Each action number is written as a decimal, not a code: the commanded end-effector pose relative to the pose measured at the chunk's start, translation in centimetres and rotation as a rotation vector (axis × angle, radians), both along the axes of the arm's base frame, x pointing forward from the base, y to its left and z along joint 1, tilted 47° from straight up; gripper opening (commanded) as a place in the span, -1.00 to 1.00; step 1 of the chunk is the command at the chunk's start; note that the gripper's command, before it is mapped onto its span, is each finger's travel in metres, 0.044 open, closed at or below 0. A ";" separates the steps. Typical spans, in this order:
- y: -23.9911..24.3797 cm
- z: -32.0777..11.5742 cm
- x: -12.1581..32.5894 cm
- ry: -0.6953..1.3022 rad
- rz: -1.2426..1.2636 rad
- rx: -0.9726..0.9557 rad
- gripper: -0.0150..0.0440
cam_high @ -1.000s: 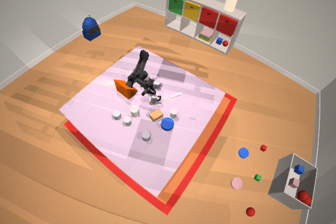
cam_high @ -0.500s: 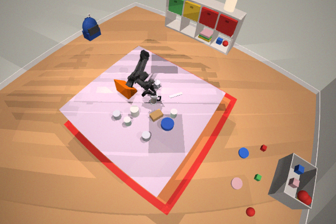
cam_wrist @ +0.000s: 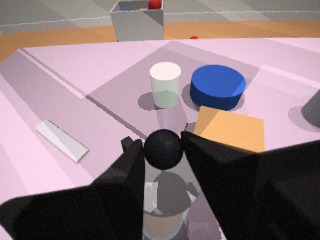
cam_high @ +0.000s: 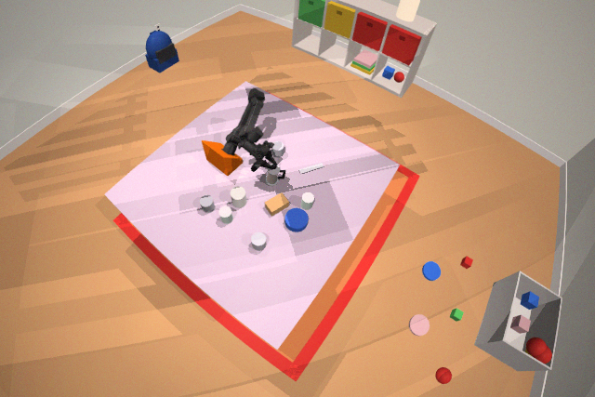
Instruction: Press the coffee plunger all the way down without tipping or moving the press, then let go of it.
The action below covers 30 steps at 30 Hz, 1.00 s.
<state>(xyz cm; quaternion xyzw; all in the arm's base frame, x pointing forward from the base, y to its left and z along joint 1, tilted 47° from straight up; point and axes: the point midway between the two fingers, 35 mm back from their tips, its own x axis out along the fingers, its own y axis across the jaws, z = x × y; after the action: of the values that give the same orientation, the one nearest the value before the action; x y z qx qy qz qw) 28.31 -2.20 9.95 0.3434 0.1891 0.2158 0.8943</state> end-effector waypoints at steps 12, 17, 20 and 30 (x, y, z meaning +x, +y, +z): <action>0.0 0.0 0.0 0.000 0.000 0.000 0.34; 0.0 0.0 0.0 0.000 0.000 0.000 0.78; 0.0 0.0 0.0 0.000 0.000 0.000 1.00; -2.7 1.4 0.5 0.004 -0.057 -0.017 1.00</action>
<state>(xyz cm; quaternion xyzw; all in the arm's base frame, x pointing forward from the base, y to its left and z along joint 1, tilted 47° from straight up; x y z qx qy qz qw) 28.73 -4.03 10.81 0.3472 0.1809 0.1899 0.9004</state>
